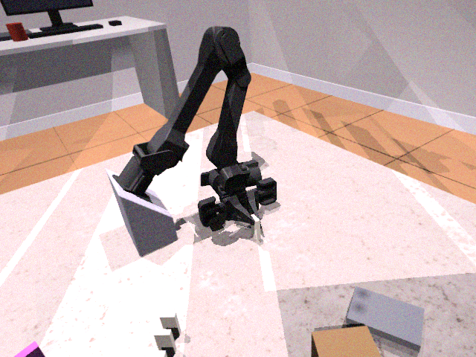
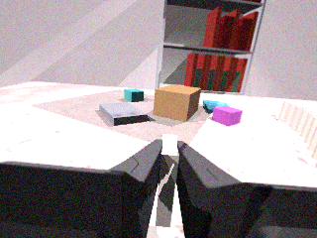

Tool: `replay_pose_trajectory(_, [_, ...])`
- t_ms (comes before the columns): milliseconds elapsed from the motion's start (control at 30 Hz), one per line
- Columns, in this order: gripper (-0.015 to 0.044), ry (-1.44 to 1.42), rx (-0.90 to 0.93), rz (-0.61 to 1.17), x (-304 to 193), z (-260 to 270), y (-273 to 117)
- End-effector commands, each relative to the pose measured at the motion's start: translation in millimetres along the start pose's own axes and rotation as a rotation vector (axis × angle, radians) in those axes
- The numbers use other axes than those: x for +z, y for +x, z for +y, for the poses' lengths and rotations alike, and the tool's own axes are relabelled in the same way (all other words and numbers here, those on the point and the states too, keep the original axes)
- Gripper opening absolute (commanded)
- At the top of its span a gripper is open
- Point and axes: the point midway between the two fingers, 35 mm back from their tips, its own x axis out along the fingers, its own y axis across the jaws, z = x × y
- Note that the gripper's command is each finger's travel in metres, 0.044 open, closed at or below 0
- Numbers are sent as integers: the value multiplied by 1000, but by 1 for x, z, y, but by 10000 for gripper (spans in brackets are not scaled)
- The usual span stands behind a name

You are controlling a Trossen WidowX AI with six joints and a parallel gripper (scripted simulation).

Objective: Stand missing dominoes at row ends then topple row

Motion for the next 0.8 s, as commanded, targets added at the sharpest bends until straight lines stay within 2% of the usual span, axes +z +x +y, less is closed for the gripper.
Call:
replay_pose_trajectory(0, [26,7,1,-2,-8,-1,1])
replay_pose_trajectory(600, [26,11,2,-5,-20,-5,1])
replay_pose_trajectory(767, [157,11,2,-5,-20,-5,1])
